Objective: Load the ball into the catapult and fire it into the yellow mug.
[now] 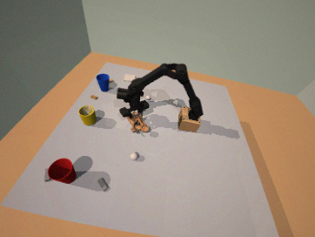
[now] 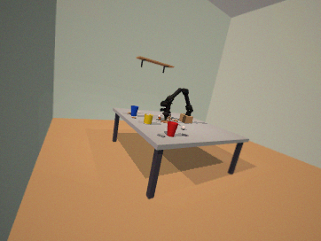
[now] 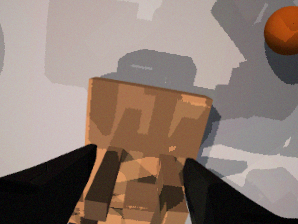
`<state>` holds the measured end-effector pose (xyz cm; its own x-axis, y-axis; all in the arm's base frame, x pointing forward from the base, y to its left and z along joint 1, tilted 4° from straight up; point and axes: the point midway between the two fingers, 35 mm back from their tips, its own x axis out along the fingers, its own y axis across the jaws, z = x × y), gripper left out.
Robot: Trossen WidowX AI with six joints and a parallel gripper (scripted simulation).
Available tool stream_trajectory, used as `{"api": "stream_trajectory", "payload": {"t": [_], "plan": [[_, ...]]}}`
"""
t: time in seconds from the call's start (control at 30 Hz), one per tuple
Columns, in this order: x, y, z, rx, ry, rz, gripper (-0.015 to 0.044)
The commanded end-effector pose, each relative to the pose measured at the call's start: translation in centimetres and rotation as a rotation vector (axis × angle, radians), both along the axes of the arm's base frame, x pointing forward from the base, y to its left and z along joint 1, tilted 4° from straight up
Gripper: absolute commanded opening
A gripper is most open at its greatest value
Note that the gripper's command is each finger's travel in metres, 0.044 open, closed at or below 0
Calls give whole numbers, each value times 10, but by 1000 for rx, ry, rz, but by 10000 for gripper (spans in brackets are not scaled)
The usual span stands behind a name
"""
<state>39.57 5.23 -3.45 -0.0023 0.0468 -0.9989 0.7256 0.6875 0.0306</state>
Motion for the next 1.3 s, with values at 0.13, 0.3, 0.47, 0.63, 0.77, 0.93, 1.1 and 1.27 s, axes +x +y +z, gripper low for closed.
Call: {"api": "stream_trajectory", "payload": {"t": [0.13,0.3,0.47,0.63,0.77,0.93,1.1,1.27], "plan": [[0,0,0,0,-1,0,105],[1,-1,25,0,0,0,13],[0,-3,50,-1,1,-1,0],[0,-3,50,-1,-1,50,0],[1,-2,50,1,-8,187,0],[1,-2,49,2,-16,357,0],[3,0,49,4,-24,524,0],[5,4,49,6,-33,692,0]]}}
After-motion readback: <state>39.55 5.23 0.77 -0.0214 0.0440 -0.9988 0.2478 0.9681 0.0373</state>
